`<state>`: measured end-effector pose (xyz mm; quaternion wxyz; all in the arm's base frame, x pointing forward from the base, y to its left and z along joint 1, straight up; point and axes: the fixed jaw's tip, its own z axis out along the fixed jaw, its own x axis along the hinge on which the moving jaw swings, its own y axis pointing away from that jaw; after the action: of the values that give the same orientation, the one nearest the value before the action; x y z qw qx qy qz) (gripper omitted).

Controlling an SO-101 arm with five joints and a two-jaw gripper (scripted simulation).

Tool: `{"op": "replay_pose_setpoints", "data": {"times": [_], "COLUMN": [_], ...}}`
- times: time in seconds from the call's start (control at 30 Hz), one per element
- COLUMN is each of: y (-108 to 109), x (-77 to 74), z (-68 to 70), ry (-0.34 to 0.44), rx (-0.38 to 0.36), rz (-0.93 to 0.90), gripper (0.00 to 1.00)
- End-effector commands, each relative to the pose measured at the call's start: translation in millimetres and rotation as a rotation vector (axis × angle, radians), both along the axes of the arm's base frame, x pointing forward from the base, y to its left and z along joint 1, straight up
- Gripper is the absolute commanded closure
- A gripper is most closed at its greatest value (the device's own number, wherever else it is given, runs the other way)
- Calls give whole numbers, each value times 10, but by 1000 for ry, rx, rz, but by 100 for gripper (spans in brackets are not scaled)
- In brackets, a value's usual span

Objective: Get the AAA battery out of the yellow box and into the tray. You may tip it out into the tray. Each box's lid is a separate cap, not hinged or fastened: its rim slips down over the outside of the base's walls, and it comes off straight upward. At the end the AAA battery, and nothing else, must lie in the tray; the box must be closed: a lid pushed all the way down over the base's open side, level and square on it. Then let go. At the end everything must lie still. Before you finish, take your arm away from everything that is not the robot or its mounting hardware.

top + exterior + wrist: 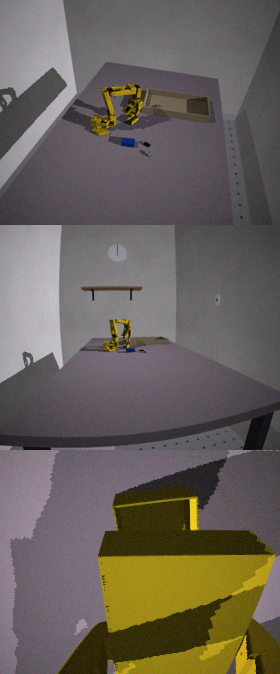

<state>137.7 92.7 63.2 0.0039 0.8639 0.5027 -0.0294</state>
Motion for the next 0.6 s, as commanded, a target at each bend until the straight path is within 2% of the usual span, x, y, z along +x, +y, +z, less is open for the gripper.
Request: {"op": "replay_pose_setpoints", "data": {"times": [0.0, 0.57], "y": [14, -11], "x": [38, 6], "z": [69, 68], "ry": [-46, -45], "rx": [37, 39], "rz": [23, 95], "gripper": [79, 79]}}
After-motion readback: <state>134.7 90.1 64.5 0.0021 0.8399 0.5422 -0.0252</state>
